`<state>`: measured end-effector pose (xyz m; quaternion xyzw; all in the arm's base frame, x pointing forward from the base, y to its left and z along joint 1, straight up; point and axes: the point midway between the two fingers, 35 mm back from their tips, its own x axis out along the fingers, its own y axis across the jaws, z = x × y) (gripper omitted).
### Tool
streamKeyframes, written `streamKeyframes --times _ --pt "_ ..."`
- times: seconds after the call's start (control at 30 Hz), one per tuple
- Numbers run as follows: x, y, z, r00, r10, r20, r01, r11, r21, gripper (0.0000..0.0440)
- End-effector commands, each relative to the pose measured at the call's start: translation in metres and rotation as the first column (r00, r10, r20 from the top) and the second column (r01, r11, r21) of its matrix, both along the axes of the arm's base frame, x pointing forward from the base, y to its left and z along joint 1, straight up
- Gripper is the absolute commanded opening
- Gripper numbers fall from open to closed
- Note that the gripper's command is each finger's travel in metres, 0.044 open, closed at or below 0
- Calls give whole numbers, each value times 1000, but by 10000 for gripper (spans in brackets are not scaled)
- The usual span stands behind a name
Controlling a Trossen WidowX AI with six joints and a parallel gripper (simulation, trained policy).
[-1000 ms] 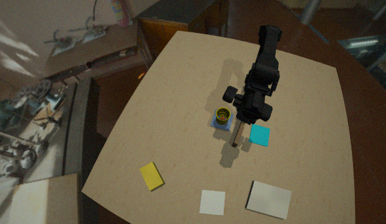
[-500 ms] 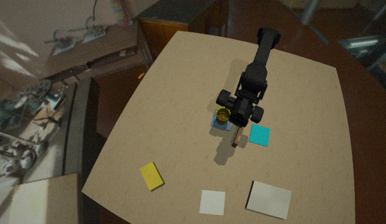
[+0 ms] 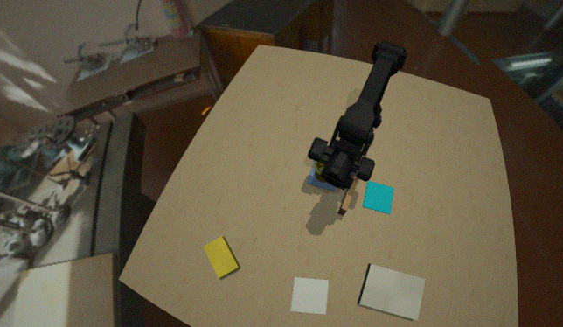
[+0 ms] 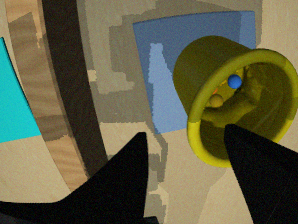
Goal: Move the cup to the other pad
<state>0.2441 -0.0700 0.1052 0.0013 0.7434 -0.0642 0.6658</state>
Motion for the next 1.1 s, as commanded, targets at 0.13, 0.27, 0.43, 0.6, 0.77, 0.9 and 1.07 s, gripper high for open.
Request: streamKeyframes --times 0.13,0.27,0.43,0.6,0.77,0.9,1.07 --pt "-6 -5 -27 997 65 -43 -64 998 20 203" --pt "-8 -6 -40 992 114 -54 -112 993 40 204" --pt "-11 -7 -49 980 188 -61 -184 981 58 108" --pt "-11 -8 -49 965 253 -62 -249 966 69 6" --pt "-8 -8 -42 951 306 -44 -303 950 74 0" --pt "-5 -7 -33 939 344 -28 -341 937 75 0" --pt "-1 -2 -22 928 373 -10 -372 925 75 5"
